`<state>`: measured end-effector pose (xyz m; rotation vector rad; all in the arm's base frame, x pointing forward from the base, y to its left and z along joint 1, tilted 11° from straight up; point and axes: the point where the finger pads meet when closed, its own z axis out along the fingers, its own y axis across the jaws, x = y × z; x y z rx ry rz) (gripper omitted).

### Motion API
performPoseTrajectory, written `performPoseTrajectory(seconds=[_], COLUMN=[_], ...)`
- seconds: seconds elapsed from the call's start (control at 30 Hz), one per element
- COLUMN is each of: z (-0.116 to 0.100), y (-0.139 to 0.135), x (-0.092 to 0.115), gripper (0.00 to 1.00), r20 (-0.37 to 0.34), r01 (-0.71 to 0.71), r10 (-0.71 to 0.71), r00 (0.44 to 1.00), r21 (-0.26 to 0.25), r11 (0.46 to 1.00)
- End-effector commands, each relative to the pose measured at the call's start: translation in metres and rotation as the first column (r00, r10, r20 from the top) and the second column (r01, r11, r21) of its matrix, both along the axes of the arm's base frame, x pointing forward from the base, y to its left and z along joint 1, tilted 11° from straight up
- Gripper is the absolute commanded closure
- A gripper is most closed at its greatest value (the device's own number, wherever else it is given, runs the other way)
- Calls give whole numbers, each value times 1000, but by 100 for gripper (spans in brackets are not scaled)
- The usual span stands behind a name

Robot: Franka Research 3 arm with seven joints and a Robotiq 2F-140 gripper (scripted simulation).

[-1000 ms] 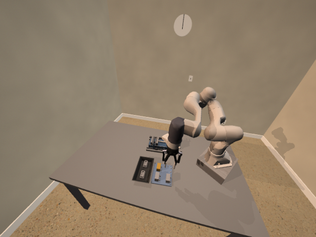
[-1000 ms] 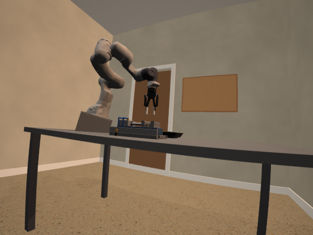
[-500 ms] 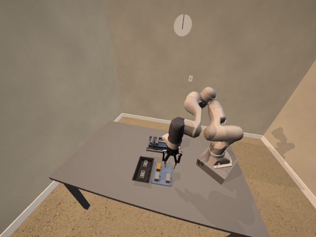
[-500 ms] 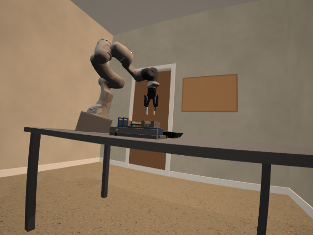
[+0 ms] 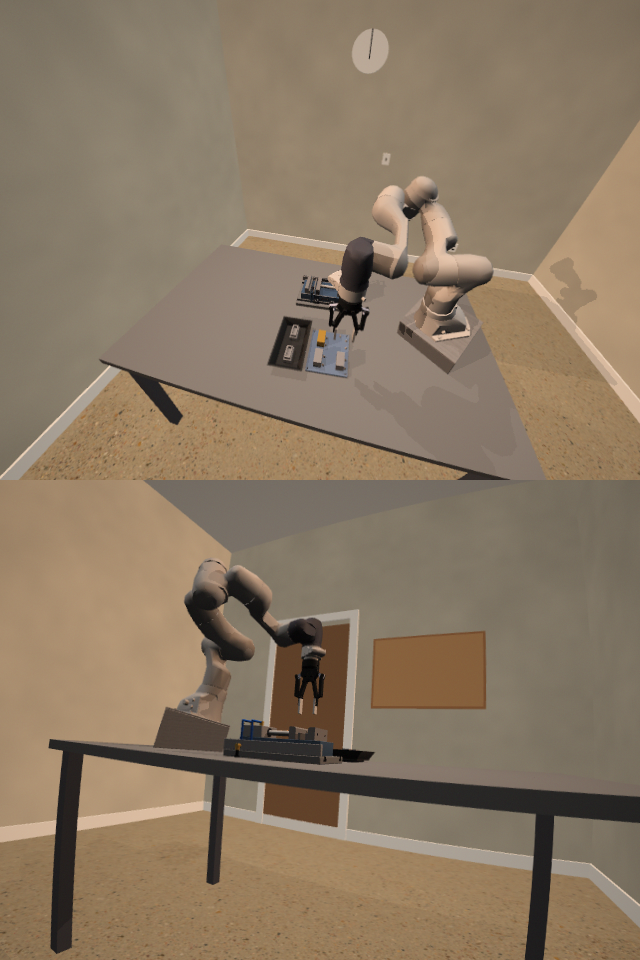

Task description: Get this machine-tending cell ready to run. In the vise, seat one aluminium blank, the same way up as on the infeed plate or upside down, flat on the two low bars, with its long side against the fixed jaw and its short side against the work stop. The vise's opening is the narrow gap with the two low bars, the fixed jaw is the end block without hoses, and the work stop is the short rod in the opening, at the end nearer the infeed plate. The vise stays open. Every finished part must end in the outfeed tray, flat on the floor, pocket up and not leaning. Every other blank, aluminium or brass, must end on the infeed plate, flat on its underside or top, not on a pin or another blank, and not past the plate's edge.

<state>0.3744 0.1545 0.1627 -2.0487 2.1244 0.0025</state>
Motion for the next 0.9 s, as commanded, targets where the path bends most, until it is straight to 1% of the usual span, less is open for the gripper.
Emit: performPoseTrajectory(seconds=[0.0, 0.3, 0.5, 0.73, 0.8, 0.87], z=[-2, -13, -31, -58, -58, -66], y=[1, 3, 5, 9, 9, 10], x=[0, 1, 3, 7, 7, 8], gripper=[60, 60, 60, 60, 60, 60], r20=[-1, -2, -2, -2, -2, -2], r01=[6, 6, 6, 6, 6, 6], r10=[-6, -6, -6, -6, -6, -6], r00=[1000, 1000, 1000, 1000, 1000, 1000], r21=[4, 5, 5, 5, 5, 5], r11=[1000, 1000, 1000, 1000, 1000, 1000])
